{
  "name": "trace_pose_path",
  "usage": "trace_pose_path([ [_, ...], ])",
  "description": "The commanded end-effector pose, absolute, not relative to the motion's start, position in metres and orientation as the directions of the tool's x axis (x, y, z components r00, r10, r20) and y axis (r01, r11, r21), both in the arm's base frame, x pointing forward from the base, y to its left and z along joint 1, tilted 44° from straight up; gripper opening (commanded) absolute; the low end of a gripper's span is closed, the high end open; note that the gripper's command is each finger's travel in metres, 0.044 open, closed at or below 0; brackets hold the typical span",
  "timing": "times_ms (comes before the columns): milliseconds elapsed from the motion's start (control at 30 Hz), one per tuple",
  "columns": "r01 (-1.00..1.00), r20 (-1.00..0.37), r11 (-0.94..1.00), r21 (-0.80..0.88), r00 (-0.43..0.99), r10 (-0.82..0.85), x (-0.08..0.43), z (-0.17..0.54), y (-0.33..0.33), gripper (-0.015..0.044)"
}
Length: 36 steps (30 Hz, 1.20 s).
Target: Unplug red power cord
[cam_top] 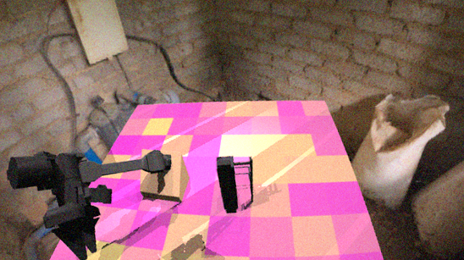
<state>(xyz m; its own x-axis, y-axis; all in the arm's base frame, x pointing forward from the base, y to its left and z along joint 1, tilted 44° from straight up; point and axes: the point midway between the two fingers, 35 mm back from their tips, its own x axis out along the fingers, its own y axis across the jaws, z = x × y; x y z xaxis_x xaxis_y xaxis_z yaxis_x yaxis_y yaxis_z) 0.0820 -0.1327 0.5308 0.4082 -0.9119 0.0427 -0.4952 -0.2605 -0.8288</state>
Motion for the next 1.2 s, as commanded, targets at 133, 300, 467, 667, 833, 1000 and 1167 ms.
trace_pose_path([
  [133,-0.499,0.031,-0.288,-0.818,0.460,-0.887,0.117,0.525,-0.123,0.0269],
  [300,-0.509,-0.020,-0.331,-0.795,0.567,-0.823,0.190,0.503,-0.097,0.0160],
  [467,-0.521,-0.094,-0.354,-0.777,0.652,-0.753,0.250,0.466,-0.066,0.0160],
  [667,-0.556,-0.214,-0.362,-0.748,0.719,-0.662,0.309,0.407,-0.024,0.0160],
  [833,-0.618,-0.334,-0.354,-0.702,0.724,-0.603,0.340,0.352,0.007,0.0160],
  [1000,-0.689,-0.457,-0.330,-0.646,0.694,-0.557,0.358,0.293,0.035,0.0160],
  [1167,-0.761,-0.572,-0.288,-0.581,0.634,-0.520,0.365,0.235,0.061,0.0160],
])
